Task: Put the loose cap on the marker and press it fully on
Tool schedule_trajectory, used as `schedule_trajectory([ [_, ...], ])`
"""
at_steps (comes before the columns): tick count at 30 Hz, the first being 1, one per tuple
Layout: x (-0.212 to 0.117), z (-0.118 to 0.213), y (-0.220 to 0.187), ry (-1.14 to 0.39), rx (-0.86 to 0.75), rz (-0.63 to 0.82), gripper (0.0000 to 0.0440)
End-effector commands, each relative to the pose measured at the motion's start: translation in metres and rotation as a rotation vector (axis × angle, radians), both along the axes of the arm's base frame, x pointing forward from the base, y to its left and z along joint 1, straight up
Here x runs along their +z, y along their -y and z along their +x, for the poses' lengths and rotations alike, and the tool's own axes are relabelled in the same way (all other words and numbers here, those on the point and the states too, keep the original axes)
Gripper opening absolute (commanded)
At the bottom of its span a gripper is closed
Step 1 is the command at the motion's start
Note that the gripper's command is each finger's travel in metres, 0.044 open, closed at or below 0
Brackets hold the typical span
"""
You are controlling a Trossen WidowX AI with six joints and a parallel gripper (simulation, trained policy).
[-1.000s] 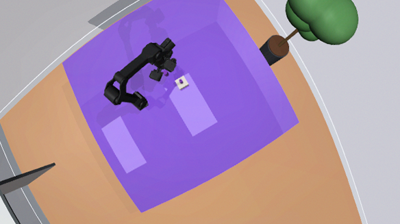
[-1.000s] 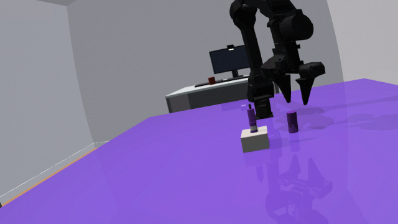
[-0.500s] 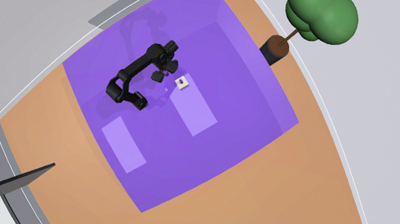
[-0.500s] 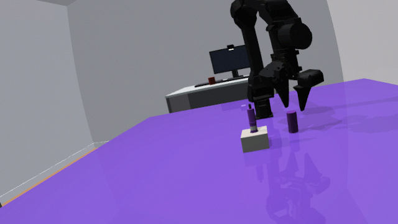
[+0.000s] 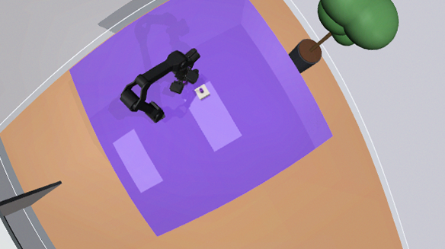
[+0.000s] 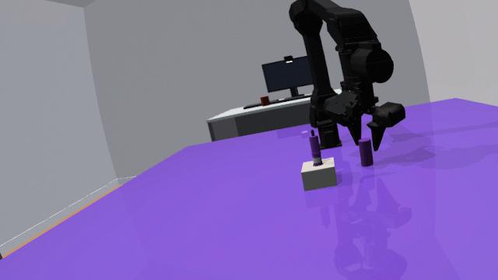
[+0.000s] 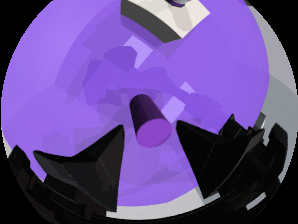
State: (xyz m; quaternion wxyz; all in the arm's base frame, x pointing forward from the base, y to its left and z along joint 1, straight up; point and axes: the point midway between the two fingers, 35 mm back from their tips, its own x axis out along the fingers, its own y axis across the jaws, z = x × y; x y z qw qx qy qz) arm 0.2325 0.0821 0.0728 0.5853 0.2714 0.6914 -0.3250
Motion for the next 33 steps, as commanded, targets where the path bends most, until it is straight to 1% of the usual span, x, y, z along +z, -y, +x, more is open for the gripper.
schedule_trajectory([
  [1, -0.008, -0.002, 0.002, -0.014, 0.015, -0.009, 0.0236],
  [4, -0.011, -0.002, 0.003, -0.011, 0.026, -0.018, 0.0219],
  [6, -0.012, -0.002, 0.004, -0.007, 0.031, -0.023, 0.0198],
  [10, -0.009, -0.001, 0.005, 0.012, 0.038, -0.029, 0.0098],
  [11, -0.007, 0.0, 0.005, 0.018, 0.033, -0.027, 0.0083],
  [17, 0.008, 0.012, 0.007, 0.079, 0.025, -0.021, 0.0094],
  [33, 0.056, 0.033, 0.021, 0.171, -0.027, 0.004, 0.0089],
])
